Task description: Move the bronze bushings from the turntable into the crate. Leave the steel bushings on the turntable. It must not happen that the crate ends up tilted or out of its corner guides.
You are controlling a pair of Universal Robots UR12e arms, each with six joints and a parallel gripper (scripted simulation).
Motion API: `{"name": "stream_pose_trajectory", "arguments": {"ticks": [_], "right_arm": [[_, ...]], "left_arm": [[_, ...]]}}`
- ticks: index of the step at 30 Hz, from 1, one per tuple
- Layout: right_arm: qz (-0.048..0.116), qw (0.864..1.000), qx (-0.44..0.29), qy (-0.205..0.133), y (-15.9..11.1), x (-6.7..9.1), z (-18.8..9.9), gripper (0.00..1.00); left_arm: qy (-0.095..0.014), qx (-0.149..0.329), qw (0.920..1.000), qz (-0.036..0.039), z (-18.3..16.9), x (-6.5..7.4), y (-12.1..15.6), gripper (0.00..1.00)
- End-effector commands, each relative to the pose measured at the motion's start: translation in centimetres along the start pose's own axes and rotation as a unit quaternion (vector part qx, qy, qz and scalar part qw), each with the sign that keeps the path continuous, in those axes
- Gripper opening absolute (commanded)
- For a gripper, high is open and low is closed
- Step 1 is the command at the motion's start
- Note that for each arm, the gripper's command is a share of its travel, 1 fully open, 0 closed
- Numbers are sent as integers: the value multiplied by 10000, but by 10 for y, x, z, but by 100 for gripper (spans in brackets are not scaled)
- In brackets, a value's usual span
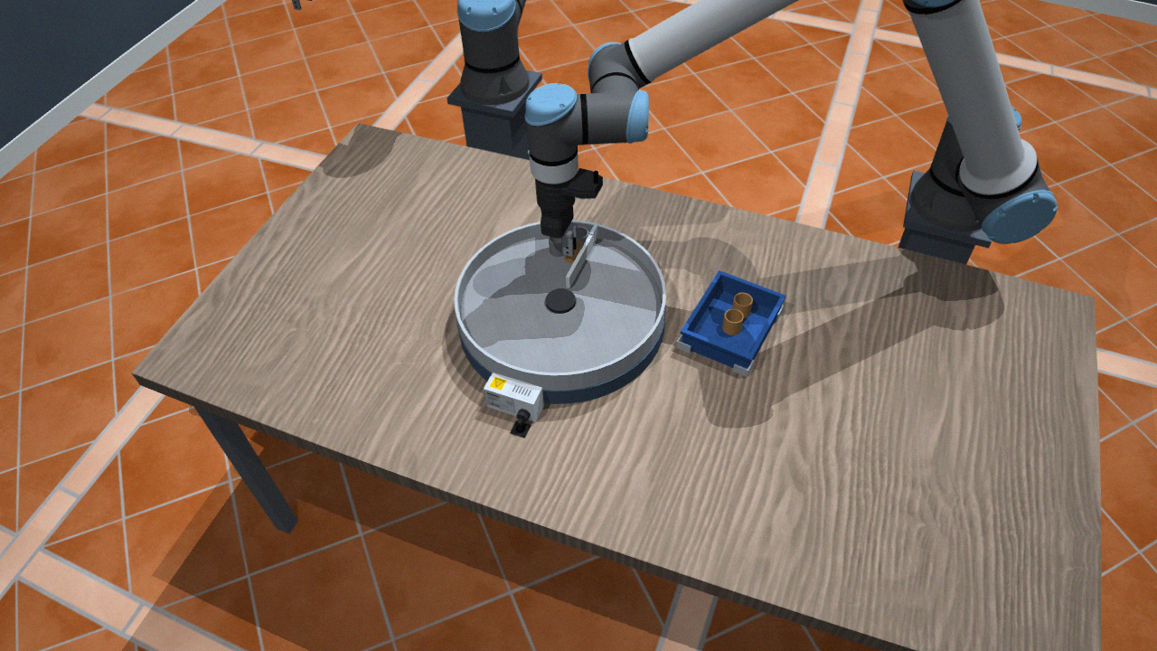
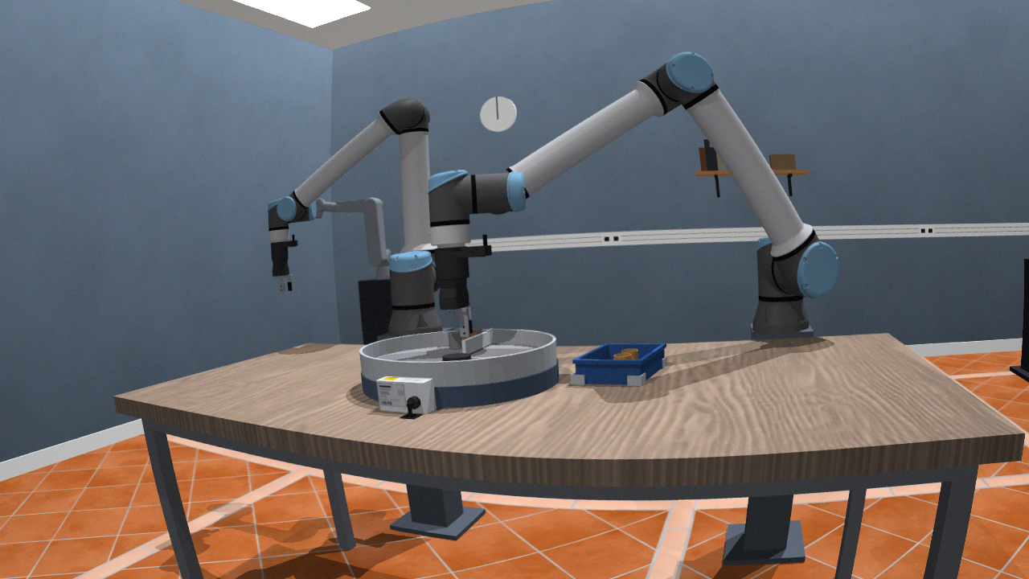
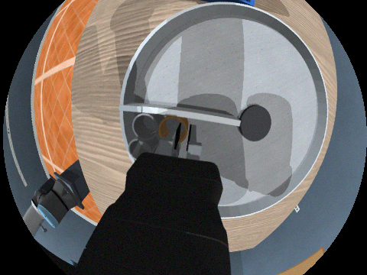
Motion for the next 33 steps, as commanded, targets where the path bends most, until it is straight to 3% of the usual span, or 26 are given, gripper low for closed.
{"name": "stream_pose_trajectory", "arguments": {"ticks": [1, 8, 33], "right_arm": [[0, 10000, 0, -9, 0, 1, -1, 100], [0, 10000, 0, -9, 0, 1, -1, 100], [0, 10000, 0, -9, 0, 1, -1, 100]], "left_arm": [[-12, 0, 10000, -4, -1, -6, 0, 36], [-12, 0, 10000, -4, -1, -12, 0, 36], [-12, 0, 10000, -4, -1, -12, 0, 36]]}}
Point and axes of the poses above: on each arm, the point where the finger pads meet when closed, its own x axis back along the fingers, its own y axis across the jaws, z = x × y, the point moved 9 cm from there along x, back along the fingers, and after that the axes turned 11 degrees about x, right-handed, at the moved point
